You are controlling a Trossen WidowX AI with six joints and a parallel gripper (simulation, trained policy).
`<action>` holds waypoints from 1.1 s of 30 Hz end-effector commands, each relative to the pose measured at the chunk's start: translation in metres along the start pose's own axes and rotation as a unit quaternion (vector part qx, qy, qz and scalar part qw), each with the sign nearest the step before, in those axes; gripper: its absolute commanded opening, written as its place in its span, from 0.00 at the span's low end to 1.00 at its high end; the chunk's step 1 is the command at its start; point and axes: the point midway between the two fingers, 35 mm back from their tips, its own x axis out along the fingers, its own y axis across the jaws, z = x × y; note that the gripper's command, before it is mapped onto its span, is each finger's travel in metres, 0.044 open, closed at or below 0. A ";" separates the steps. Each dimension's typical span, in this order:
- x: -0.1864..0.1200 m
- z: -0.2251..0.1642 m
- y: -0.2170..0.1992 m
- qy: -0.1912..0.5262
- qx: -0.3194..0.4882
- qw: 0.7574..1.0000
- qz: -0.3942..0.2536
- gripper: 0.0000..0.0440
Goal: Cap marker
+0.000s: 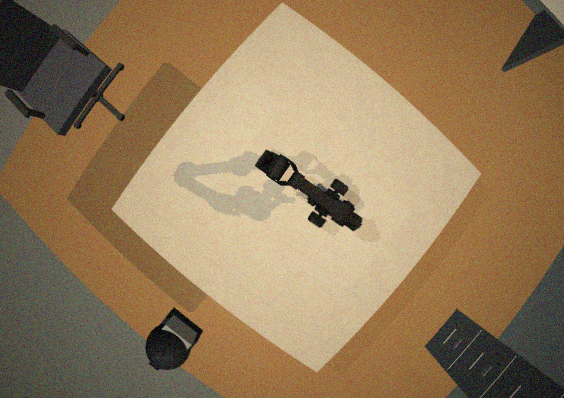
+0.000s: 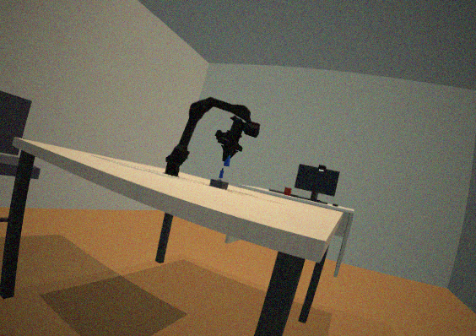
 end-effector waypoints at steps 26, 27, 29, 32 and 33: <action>0.028 0.019 -0.013 -0.021 -0.028 0.999 0.008 0.00; 0.031 0.019 -0.013 -0.022 -0.028 0.999 0.007 0.00; 0.035 0.019 -0.014 -0.024 -0.030 0.999 0.006 0.00; 0.042 0.018 -0.014 -0.027 -0.034 0.999 0.004 0.00; 0.045 0.018 -0.014 -0.027 -0.035 0.999 0.003 0.00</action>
